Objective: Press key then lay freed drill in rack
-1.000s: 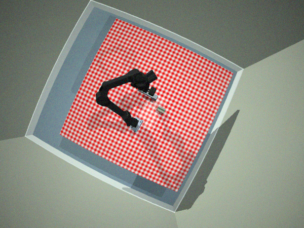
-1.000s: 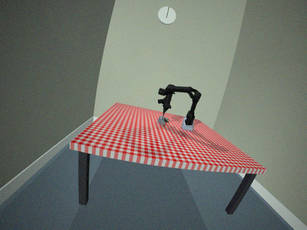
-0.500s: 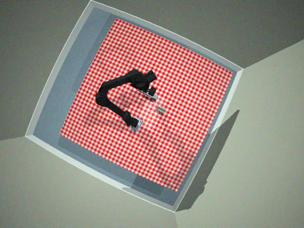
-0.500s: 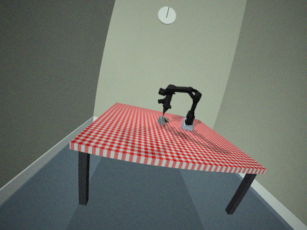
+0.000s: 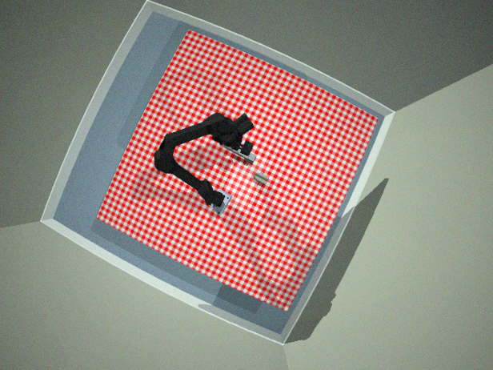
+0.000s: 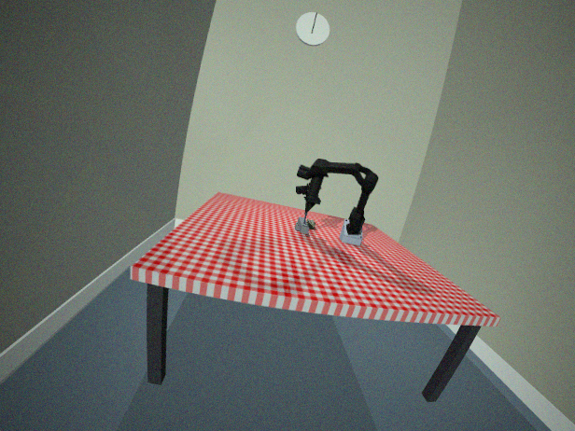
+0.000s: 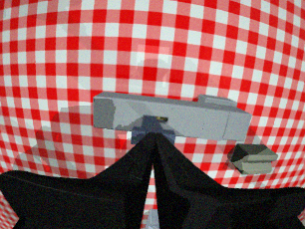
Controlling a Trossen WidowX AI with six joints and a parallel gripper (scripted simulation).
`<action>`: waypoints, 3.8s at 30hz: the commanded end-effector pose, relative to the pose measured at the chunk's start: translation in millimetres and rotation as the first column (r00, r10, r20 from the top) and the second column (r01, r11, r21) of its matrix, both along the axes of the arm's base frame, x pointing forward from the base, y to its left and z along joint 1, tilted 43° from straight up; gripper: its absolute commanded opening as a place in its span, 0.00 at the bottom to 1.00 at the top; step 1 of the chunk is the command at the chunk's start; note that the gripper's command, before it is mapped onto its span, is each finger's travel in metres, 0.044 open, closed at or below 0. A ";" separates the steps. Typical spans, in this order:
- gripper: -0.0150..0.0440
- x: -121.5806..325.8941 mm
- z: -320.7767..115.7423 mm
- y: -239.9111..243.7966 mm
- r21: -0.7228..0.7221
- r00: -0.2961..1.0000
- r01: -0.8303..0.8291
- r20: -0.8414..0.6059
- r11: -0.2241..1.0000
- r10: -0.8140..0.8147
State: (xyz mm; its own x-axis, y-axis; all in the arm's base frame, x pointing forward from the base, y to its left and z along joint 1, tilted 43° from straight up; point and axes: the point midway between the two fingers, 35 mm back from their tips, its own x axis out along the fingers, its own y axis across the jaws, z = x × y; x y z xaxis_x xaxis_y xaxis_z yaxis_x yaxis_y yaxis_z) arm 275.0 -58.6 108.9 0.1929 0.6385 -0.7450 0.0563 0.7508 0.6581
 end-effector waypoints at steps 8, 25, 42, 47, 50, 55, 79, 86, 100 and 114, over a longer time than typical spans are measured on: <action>0.25 -5.7 -15.5 18.0 0.029 0.998 -0.030 -0.046 0.999 0.032; 0.48 -3.8 -2.0 3.4 0.026 0.998 -0.030 -0.047 0.999 0.031; 1.00 3.5 -29.9 -54.9 -0.145 0.853 -0.406 0.295 0.902 0.431; 1.00 3.8 -80.7 -69.9 -0.346 0.555 -0.605 0.462 0.717 0.691; 1.00 2.3 -99.6 -74.1 -0.428 0.416 -0.646 0.497 0.632 0.762; 1.00 -1.6 -127.7 -79.1 -0.551 0.190 -0.672 0.518 0.495 0.834; 1.00 -5.1 -146.5 -81.2 -0.632 0.033 -0.663 0.511 0.401 0.859; 1.00 -3.2 -151.3 -74.4 -0.632 0.033 -0.663 0.511 0.401 0.859; 1.00 0.6 -163.5 -55.4 -0.632 0.033 -0.663 0.511 0.402 0.859; 1.00 2.5 -174.2 -36.9 -0.631 0.033 -0.663 0.514 0.403 0.857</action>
